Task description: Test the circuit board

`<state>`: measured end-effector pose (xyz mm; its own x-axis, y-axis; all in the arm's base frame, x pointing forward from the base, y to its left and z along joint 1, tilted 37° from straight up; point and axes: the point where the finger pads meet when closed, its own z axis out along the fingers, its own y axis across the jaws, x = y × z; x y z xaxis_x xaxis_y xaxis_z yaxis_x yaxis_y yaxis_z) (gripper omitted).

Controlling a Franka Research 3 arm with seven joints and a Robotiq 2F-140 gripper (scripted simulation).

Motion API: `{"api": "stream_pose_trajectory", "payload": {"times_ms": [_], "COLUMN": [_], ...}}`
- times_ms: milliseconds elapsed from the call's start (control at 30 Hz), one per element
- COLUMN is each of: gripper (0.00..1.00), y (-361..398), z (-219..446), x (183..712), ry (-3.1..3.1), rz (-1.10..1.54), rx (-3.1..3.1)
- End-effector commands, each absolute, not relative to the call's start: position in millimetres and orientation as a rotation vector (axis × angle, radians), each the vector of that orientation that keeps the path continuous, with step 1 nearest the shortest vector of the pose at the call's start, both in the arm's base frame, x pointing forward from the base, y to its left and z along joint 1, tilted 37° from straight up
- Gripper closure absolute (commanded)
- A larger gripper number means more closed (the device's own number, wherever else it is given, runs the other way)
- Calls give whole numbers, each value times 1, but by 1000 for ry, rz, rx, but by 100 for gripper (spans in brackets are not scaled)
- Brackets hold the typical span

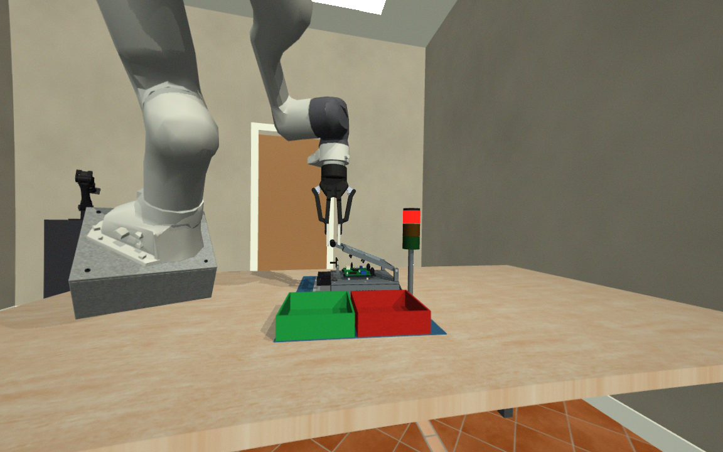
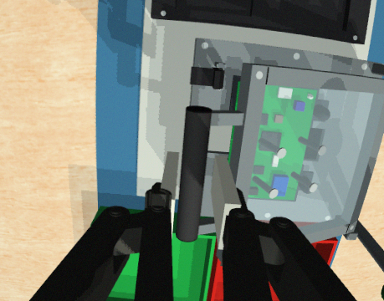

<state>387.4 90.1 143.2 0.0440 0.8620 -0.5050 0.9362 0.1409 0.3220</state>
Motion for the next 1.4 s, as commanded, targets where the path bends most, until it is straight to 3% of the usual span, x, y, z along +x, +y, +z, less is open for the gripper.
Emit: {"api": "stream_pose_trajectory", "payload": {"times_ms": [0,1367], "gripper": [84,84], "y": [90,87], "z": [142,139], "x": [387,387], "ry": [1820,1820], "rz": [-157,-157], "rx": [1723,1723]}}
